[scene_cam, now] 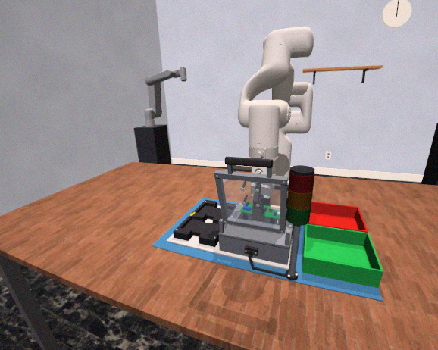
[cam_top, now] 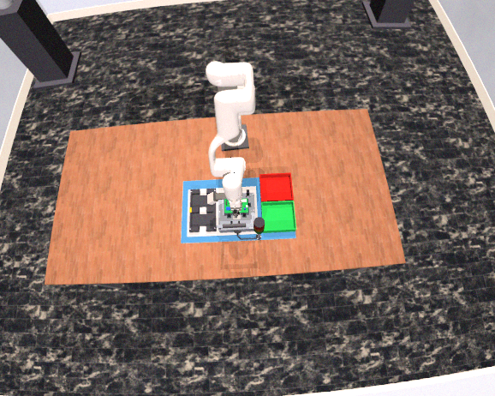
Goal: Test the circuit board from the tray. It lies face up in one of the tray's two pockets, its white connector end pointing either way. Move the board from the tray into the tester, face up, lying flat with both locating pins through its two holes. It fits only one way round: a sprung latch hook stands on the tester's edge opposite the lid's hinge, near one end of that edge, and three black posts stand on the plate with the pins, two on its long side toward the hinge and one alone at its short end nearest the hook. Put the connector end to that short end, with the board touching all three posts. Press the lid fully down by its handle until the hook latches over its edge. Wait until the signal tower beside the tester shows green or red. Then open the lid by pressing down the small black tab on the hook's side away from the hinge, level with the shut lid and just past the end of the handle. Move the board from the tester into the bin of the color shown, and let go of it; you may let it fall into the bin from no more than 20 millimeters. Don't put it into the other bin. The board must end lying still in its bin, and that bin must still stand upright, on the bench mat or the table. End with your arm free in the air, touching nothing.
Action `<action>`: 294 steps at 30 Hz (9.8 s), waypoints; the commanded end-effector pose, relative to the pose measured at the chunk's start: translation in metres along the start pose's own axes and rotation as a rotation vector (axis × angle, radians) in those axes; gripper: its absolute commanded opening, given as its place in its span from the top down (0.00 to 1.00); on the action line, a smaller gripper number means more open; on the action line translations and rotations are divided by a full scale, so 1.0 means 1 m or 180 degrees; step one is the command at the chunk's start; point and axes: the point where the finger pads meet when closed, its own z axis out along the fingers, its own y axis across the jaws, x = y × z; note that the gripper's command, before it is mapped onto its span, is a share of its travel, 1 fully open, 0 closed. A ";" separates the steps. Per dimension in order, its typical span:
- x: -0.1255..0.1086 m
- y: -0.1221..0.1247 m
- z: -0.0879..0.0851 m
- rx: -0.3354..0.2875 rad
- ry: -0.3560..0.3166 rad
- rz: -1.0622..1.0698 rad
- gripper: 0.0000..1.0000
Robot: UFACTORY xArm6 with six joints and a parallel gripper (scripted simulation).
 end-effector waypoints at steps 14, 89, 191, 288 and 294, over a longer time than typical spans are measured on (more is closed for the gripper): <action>0.000 0.000 0.000 0.0014 0.0000 0.0000 0.21; 0.000 -0.001 0.004 0.0014 0.0000 0.0000 0.21; 0.000 -0.002 0.006 0.0014 0.0000 0.0000 0.21; 0.000 -0.003 0.010 0.0014 0.0000 0.0000 0.00; 0.000 -0.003 0.009 0.0014 0.0000 0.0000 0.00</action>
